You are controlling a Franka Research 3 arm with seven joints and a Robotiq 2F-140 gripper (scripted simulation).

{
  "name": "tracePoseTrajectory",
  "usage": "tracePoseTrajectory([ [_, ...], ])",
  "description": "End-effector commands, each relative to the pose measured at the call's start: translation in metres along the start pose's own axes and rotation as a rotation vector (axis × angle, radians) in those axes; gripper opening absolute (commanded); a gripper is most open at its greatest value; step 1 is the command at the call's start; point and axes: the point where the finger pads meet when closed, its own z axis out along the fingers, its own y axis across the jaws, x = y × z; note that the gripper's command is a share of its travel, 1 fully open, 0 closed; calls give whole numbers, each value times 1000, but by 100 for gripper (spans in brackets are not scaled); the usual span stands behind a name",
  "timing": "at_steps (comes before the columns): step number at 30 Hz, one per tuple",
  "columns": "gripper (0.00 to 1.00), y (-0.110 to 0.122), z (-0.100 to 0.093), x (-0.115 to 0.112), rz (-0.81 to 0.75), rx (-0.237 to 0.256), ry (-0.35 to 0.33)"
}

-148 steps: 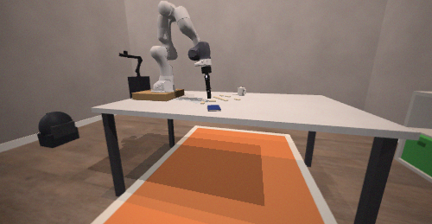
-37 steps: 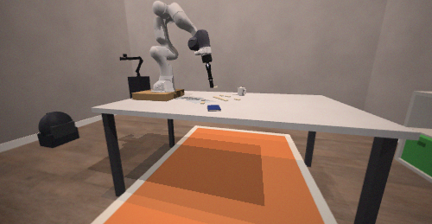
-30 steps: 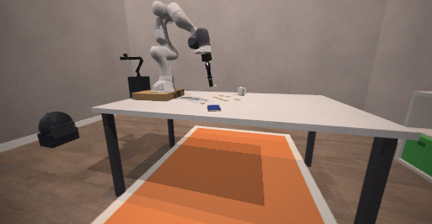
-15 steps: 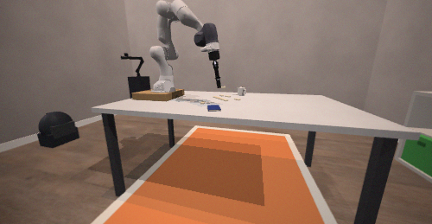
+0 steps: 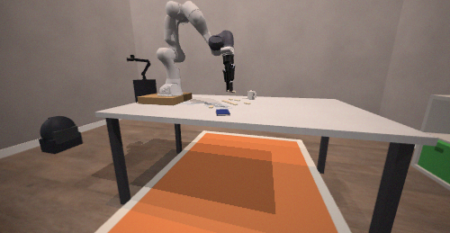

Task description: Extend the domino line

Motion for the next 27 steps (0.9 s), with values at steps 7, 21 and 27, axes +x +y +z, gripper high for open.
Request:
tracePoseTrajectory([
  [7,22,11,5,-1,-529,315,279],
  [21,22,16,5,-5,-1192,714,640],
  [27,22,16,5,-5,-1284,918,796],
])
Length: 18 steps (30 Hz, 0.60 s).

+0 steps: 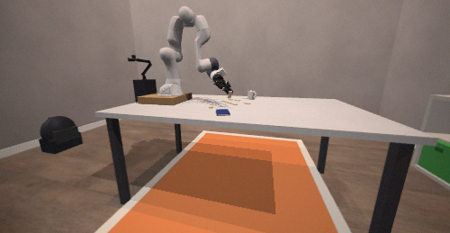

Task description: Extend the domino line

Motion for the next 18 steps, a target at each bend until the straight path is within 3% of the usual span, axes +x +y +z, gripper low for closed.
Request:
tracePoseTrajectory([
  [1,22,8,12,29,43,48,223],
  [18,22,8,15,22,39,44,224],
])
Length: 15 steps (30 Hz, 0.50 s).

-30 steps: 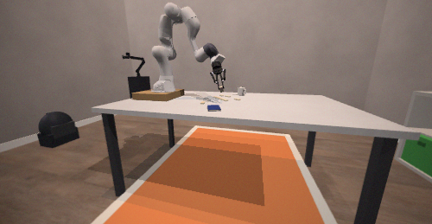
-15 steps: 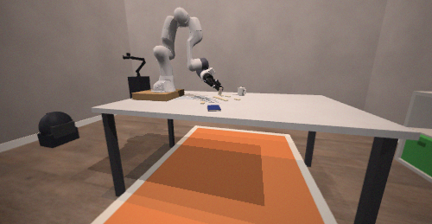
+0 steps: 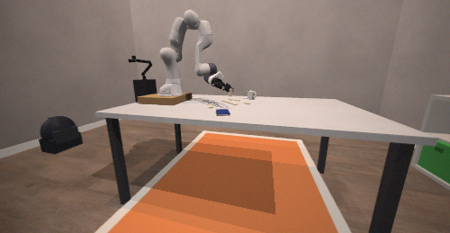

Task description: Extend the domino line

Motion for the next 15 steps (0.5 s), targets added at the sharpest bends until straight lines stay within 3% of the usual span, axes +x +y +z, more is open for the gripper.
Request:
tracePoseTrajectory([
  [1,22,-1,2,0,34,2,18],
  [15,22,-2,8,-29,34,2,18],
])
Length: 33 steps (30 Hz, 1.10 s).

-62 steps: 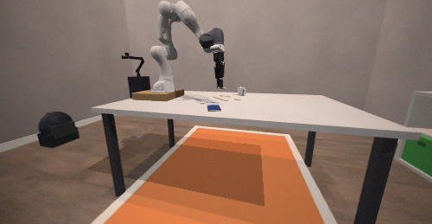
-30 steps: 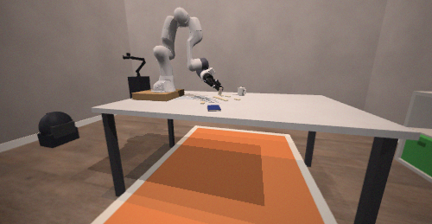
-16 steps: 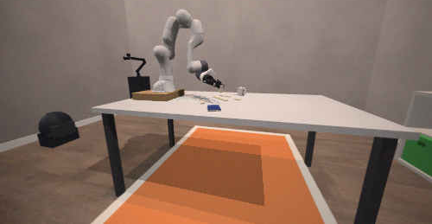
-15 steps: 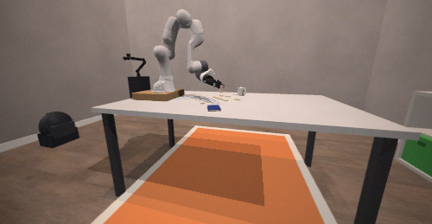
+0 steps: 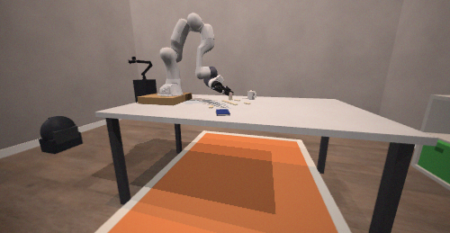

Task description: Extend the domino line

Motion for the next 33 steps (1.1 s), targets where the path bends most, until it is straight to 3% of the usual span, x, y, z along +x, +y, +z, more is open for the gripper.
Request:
tracePoseTrajectory([
  [1,22,-2,3,-6,27,5,12],
  [20,22,-2,12,-52,27,5,12],
  [33,22,-2,14,-62,27,5,12],
])
